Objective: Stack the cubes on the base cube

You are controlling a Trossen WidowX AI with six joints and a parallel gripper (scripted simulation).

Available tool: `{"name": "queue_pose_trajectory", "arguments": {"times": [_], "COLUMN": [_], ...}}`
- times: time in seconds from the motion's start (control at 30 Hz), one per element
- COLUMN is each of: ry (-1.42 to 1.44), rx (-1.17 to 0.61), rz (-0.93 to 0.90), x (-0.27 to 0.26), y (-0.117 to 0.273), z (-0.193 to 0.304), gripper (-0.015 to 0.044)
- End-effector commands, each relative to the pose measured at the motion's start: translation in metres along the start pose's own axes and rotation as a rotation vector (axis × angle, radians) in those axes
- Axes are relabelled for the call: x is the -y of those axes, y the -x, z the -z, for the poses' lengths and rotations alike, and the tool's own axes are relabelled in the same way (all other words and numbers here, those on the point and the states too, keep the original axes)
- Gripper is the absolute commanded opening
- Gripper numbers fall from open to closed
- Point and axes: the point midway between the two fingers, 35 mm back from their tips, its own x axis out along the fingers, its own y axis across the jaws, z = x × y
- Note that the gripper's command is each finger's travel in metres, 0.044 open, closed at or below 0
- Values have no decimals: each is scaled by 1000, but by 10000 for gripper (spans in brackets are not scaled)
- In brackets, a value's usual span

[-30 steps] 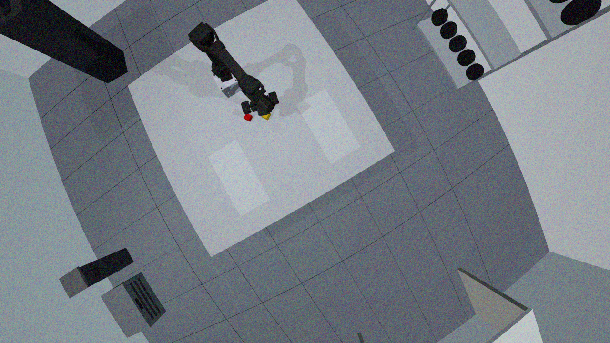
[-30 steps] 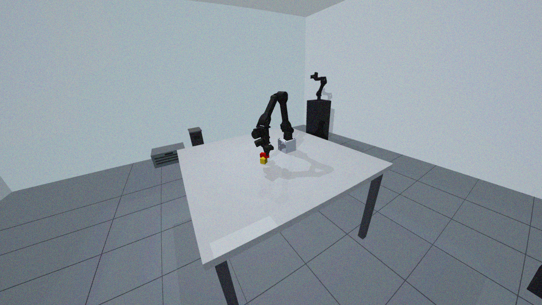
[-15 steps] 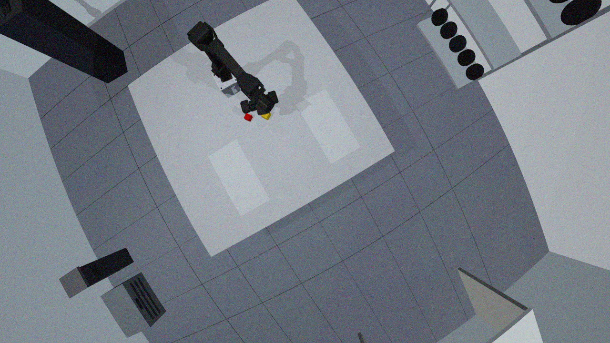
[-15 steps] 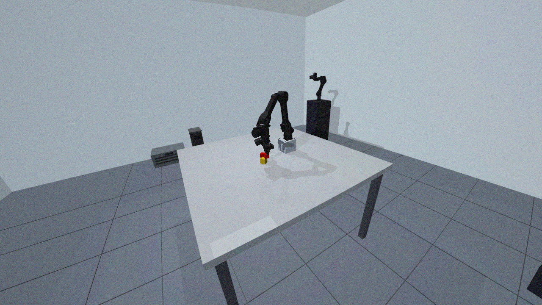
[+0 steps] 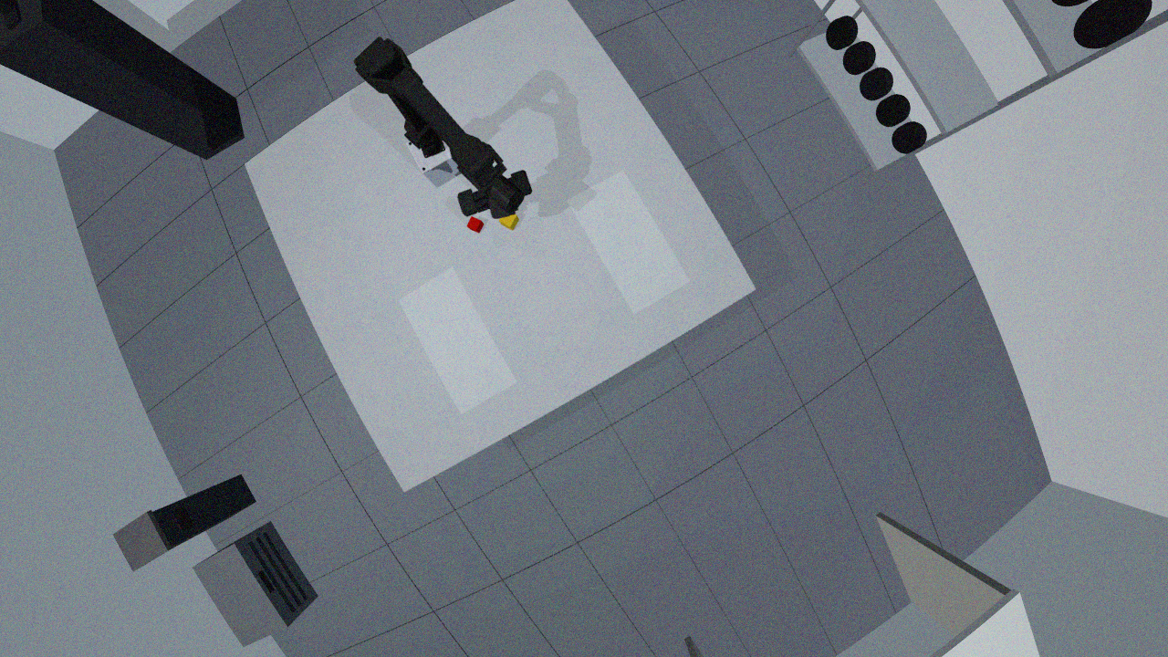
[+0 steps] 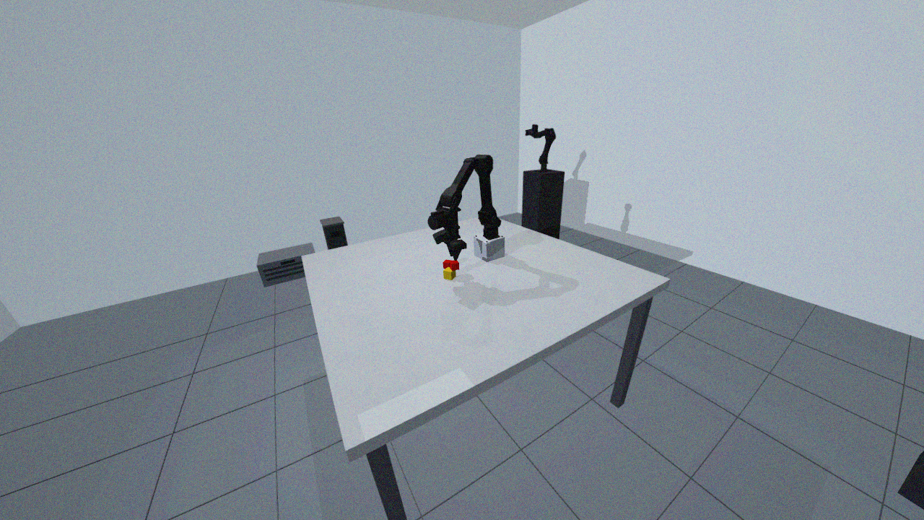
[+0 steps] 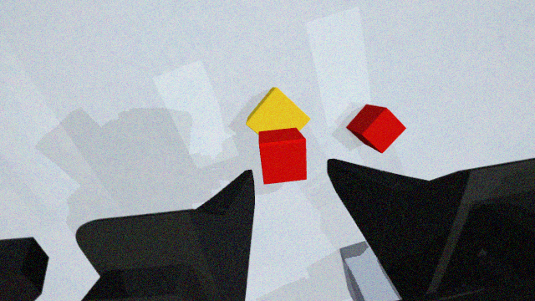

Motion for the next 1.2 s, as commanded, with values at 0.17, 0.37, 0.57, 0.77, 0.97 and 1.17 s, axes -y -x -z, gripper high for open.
{"name": "queue_pose_trajectory", "arguments": {"times": [0.17,0.37,0.57,0.77,0.97,1.17], "ry": [258,482,705,799,799,799], "rx": [-1,-1,-1,-1,-1,-1], "rz": [5,8,11,12,12,12], "x": [36,65,92,103,104,104], "y": [12,23,33,38,0,-25], "z": [-5,-5,-2,1,-1,1], "gripper": [265,265,265,265,265,265]}}
